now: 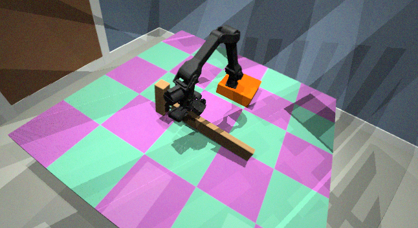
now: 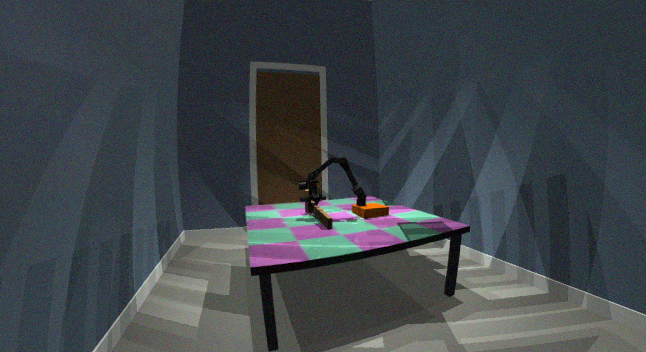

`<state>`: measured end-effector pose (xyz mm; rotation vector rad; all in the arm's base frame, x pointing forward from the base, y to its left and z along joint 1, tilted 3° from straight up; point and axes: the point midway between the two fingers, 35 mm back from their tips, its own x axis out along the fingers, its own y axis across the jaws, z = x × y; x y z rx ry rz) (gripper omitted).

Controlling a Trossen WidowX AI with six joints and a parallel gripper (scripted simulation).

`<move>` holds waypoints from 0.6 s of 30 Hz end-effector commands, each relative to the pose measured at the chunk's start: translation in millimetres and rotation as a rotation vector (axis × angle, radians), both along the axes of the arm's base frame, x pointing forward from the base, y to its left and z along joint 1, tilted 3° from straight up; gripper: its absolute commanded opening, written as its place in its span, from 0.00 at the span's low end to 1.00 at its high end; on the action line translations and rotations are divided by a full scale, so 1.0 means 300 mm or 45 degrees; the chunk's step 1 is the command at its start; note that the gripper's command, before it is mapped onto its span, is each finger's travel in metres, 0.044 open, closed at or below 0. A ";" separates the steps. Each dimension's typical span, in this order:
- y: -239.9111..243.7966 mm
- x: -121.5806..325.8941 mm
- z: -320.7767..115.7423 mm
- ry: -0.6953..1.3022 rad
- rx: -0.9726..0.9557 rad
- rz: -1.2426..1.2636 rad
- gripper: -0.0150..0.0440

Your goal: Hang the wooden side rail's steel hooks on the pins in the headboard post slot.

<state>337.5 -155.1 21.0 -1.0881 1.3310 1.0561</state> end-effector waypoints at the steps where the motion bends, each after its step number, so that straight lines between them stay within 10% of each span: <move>1: -0.008 0.008 0.008 -0.010 -0.009 0.004 0.25; 18: -0.014 0.007 0.011 -0.010 -0.009 0.004 0.25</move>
